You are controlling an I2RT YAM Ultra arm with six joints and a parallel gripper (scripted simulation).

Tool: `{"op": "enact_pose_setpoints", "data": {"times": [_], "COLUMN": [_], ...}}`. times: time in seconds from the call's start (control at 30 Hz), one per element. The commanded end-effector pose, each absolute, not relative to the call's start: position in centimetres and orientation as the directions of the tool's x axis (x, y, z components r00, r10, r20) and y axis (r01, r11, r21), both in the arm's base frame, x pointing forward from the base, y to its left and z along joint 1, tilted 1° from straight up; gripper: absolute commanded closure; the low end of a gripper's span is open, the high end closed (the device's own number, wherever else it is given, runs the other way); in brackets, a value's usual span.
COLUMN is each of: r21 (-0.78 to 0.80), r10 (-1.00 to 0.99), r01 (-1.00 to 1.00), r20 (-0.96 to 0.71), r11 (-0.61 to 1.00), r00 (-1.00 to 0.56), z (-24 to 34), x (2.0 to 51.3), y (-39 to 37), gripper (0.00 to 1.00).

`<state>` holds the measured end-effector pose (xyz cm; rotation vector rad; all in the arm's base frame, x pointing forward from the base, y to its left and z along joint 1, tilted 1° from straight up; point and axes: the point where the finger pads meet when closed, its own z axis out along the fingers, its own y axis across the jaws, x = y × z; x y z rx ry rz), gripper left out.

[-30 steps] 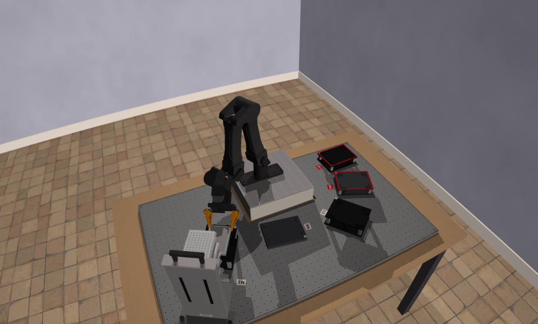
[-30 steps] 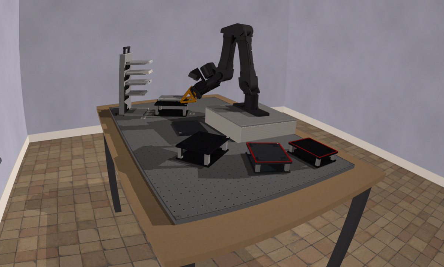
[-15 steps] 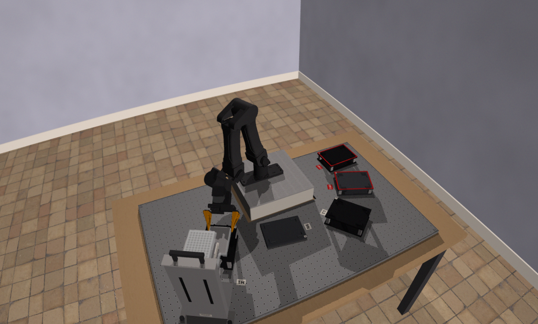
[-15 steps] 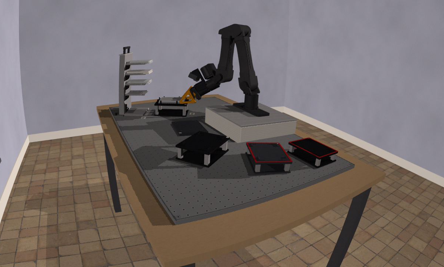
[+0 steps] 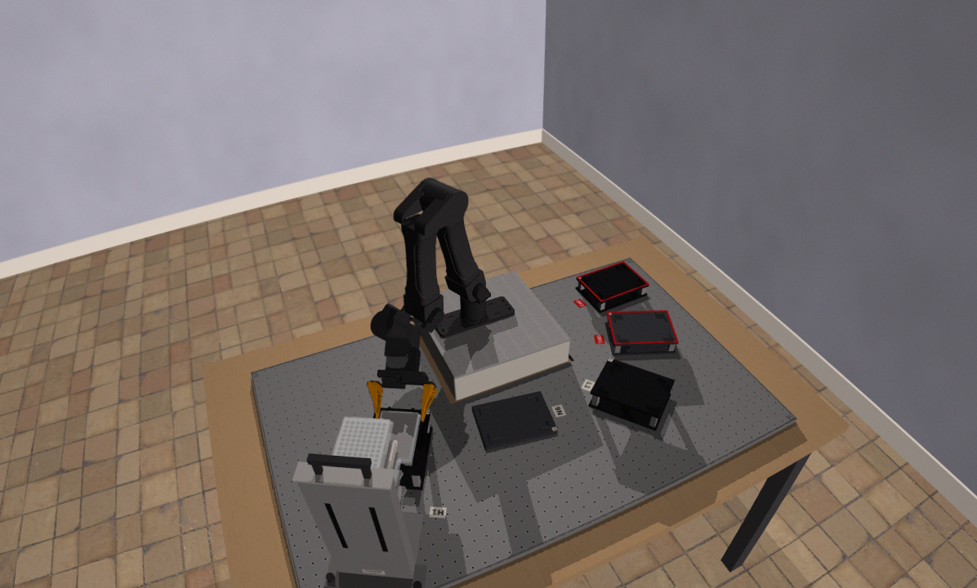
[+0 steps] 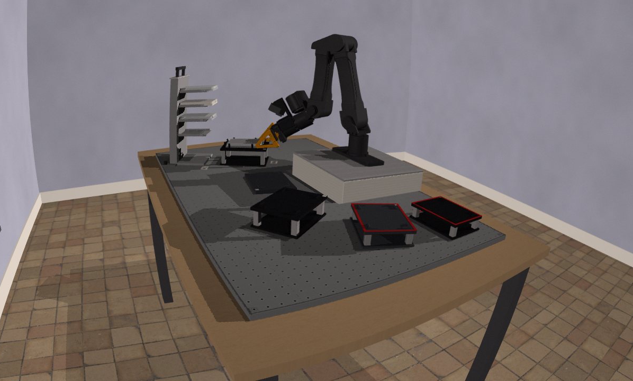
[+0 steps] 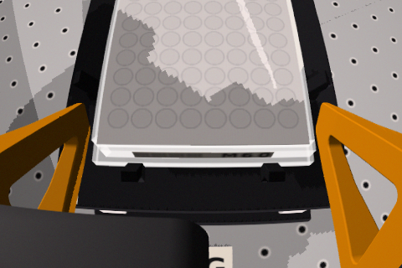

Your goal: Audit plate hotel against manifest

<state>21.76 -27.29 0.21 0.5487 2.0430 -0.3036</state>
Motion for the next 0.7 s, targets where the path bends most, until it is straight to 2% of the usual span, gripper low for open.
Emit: {"op": "enact_pose_setpoints", "data": {"times": [0.0,0.33,0.67], "r21": [0.002,0.002,-0.014], "r10": [0.248,0.248,0.225], "r01": [0.496,0.496,0.496], "r20": [-0.868,-0.868,-0.880], "r11": [0.868,0.868,0.868], "r00": [-0.430,-0.430,-0.419], "z": [0.4,0.4,2.8], "x": [21.9,21.9,22.0], "y": [-27.5,-27.5,-28.2], "gripper": [0.00,0.00,0.00]}}
